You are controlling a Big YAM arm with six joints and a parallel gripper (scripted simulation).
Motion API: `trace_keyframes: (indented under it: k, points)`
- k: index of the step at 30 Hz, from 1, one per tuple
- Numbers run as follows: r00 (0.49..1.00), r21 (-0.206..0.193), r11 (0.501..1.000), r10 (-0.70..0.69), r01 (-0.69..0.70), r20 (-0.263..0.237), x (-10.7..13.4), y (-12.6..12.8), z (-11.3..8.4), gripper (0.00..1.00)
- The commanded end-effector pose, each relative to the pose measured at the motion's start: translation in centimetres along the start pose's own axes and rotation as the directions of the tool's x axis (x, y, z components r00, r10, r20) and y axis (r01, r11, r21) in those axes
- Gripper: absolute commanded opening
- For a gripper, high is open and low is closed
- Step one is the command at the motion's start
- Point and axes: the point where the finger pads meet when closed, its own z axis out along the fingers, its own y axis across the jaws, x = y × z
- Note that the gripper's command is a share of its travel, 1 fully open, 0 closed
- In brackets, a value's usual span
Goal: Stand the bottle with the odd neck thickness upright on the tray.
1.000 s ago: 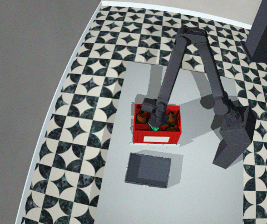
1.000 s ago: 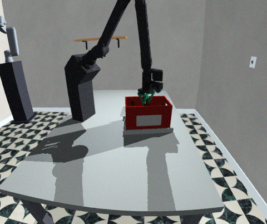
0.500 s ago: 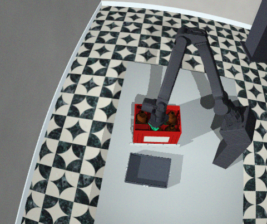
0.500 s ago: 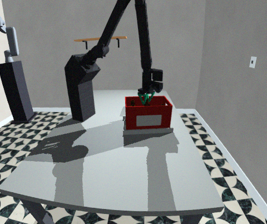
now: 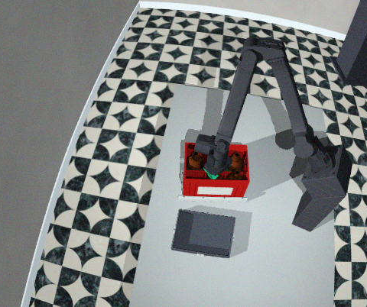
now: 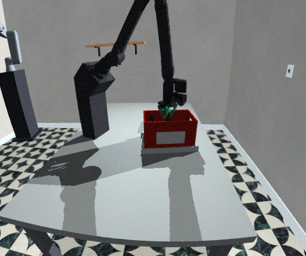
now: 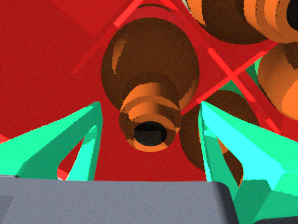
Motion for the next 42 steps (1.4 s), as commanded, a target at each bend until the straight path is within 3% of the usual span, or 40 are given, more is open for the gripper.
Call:
trace_keyframes:
  k: [1, 11, 34, 41, 42]
  points:
    - [1.0, -0.009, 1.0, 0.002, -0.002, 0.022, -0.9, 0.1, -0.4, 0.61]
    - [1.0, -0.01, 1.0, 0.003, -0.003, 0.005, 0.0, 0.4, -1.9, 0.61]
    - [1.0, -0.014, 1.0, 0.006, -0.005, 0.013, -0.4, 0.6, -8.2, 0.61]
    - [1.0, -0.01, 1.0, 0.008, -0.008, 0.012, -0.4, 0.3, -8.8, 0.61]
    - [1.0, 0.003, 1.0, 0.001, -0.001, -0.013, 0.4, 0.1, -8.1, 0.61]
